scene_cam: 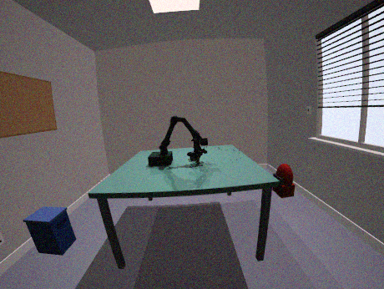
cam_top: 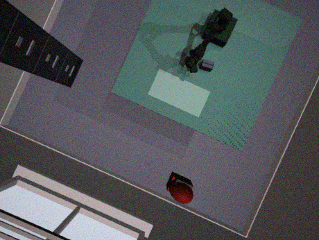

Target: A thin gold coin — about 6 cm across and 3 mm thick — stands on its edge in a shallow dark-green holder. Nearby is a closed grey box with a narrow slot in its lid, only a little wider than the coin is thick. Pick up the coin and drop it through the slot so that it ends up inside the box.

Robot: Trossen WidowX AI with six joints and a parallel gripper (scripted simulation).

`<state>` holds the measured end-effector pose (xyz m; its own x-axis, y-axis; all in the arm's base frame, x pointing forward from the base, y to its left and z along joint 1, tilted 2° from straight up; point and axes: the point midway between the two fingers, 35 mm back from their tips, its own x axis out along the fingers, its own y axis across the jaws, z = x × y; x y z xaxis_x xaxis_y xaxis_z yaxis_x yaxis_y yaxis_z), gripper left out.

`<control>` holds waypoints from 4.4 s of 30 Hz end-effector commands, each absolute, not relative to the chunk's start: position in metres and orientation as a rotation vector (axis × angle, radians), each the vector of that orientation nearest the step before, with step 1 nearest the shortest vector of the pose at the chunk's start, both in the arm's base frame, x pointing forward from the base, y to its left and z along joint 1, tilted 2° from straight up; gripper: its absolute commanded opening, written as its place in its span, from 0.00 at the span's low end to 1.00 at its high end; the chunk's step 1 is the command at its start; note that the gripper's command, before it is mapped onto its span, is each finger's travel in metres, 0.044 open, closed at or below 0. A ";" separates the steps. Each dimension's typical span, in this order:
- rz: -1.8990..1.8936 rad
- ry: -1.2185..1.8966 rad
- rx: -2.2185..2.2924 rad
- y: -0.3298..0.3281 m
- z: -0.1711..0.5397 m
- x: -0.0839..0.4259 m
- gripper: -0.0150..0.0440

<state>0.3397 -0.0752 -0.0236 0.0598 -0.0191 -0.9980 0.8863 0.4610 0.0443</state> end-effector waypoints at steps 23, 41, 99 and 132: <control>-0.846 1.312 0.865 -0.077 0.001 0.343 0.25; -0.837 1.329 0.861 -0.074 0.046 0.339 0.25; -1.053 1.234 1.101 -0.001 0.069 0.314 0.25; -1.047 1.243 1.100 0.049 0.067 0.294 0.25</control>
<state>0.2932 0.0490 0.0671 0.0533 -0.0030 -0.9986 0.9842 0.1695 0.0520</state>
